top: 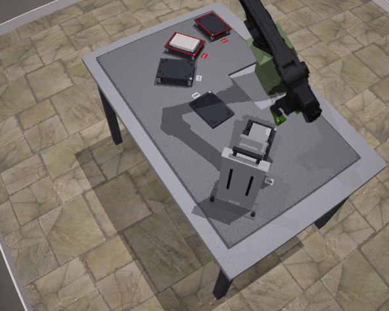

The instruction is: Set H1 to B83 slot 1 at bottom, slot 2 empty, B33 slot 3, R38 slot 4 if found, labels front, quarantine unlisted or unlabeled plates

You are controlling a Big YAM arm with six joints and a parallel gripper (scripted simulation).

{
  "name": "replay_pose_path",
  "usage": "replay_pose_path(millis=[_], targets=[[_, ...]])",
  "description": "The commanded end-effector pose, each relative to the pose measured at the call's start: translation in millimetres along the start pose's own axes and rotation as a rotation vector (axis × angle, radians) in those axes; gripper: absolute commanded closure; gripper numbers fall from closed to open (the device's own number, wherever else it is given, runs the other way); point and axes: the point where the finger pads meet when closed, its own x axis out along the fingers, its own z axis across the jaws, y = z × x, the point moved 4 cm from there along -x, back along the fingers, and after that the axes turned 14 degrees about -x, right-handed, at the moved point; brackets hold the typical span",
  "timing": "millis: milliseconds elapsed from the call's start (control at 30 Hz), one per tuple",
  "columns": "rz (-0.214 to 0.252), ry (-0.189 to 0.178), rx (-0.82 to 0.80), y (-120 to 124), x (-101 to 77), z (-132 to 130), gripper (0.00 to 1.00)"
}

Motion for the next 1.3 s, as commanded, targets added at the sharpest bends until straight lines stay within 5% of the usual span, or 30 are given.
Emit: replay_pose_path(millis=[0, 100, 133, 867, 933, 1033, 1267], targets=[[-0.023, 0.015, 0.144, 7, -5.1, -12, 0.0], [0.002, 0.001, 0.152, 9, 5.1, -7, 0.0], [-0.023, 0.015, 0.191, 14, -5.1, -14, 0.0], [-0.011, 0.007, 0.649, 79, -6.6, -33, 0.0], [-0.037, 0.018, 0.711, 73, -15.1, -45, 0.0], [-0.009, 0.003, 0.731, 67, -5.2, -28, 0.0], [-0.018, 0.007, 0.867, 71, -8.1, -34, 0.0]])
